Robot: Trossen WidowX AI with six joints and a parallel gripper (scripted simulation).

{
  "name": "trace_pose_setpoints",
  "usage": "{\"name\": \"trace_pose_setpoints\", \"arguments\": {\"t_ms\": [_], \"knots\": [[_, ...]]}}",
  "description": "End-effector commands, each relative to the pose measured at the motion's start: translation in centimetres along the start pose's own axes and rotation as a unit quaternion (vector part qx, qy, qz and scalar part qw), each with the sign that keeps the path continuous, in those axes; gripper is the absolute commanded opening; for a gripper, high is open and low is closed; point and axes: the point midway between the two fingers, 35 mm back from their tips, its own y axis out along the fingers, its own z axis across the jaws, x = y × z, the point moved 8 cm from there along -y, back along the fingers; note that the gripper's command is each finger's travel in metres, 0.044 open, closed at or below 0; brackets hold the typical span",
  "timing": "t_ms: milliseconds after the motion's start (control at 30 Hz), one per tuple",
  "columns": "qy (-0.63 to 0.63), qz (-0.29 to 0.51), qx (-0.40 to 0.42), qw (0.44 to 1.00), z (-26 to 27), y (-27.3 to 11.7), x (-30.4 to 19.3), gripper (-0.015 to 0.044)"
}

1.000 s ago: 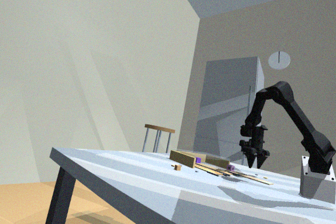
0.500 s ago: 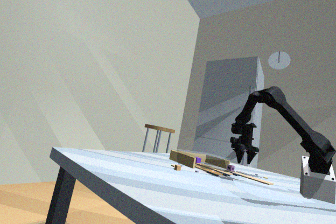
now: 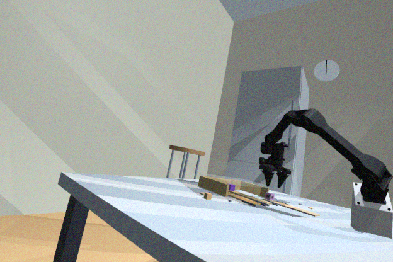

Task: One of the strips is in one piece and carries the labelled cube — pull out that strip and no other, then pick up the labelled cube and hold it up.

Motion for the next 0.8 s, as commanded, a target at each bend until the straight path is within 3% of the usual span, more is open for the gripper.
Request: {"name": "trace_pose_setpoints", "arguments": {"t_ms": [0, 233, 767], "knots": [[0.001, 0.003, 0.001, 1.0, 0.4, 0.2, 1.1, 0.044], [0.001, 0.003, 0.001, 1.0, 0.4, 1.1, 1.1, 0.0256], [0.001, 0.003, 0.002, 1.0, 0.4, 3.7, 1.2, 0.025]]}}
